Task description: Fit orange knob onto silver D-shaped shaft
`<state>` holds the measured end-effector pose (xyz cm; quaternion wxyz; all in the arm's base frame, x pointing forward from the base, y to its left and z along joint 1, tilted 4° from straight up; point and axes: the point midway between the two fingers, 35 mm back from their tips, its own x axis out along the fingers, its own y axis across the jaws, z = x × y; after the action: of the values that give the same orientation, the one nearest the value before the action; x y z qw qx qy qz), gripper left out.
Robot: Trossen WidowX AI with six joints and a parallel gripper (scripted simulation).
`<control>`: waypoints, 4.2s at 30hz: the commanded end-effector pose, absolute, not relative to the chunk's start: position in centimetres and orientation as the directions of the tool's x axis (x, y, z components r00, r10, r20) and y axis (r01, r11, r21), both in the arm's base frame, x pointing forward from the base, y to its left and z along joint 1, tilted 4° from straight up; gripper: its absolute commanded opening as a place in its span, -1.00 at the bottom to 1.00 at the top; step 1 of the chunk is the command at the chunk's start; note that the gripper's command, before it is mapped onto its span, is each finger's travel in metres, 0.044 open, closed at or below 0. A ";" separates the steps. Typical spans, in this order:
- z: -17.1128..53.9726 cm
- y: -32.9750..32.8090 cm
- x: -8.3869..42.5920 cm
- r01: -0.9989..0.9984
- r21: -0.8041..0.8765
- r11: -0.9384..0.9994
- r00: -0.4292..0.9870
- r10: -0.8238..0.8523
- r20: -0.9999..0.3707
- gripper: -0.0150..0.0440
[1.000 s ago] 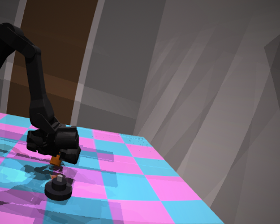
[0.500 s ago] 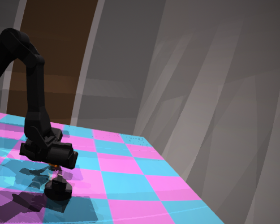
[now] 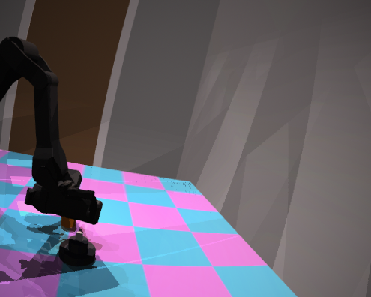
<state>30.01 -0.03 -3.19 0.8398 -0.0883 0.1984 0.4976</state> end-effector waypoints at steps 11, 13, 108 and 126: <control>-3.2 0.0 30.0 -0.870 0.050 0.490 0.427 0.801 -0.421 0.39; -3.2 0.0 30.0 -0.870 0.050 0.490 0.427 0.801 -0.421 0.39; -0.7 -0.4 30.1 -0.515 0.030 0.857 -0.032 0.015 -0.999 1.00; -3.6 -0.3 30.0 -0.515 0.030 0.857 -0.033 0.016 -0.999 1.00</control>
<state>30.22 -0.25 -3.03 0.6738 -0.1810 0.6878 0.2002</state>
